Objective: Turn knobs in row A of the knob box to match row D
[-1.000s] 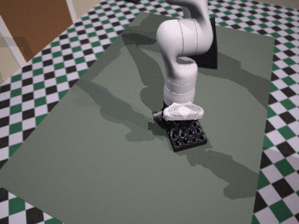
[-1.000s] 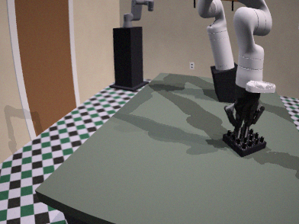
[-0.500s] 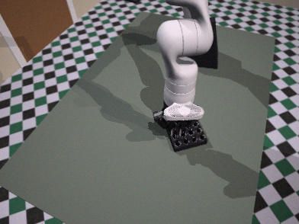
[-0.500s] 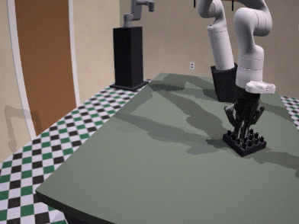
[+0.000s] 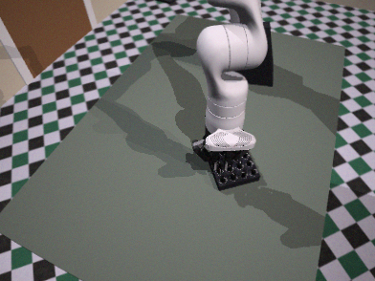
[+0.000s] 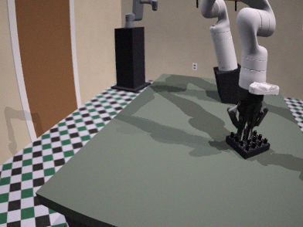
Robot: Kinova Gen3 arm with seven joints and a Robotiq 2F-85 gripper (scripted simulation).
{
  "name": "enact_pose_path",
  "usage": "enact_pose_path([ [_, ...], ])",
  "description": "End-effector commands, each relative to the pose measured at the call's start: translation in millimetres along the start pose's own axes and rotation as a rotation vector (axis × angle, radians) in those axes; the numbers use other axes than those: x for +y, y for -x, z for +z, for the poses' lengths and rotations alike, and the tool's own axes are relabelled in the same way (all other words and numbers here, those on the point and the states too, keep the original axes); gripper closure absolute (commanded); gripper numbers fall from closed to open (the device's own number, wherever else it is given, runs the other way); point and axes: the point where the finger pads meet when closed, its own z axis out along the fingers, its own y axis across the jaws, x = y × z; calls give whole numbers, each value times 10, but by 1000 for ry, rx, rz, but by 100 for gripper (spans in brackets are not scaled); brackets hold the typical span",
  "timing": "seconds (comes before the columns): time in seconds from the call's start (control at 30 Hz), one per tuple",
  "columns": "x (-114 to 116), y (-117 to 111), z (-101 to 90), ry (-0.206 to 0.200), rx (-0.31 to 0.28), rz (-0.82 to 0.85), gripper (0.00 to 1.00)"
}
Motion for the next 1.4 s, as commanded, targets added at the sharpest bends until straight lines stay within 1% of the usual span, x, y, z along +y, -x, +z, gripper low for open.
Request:
enact_pose_path([
  [0.0,0,-7,-7,0,2,0,81],
  [0.57,0,-7,1,0,2,0,81],
  [1.37,0,-7,132,0,2,0,81],
])
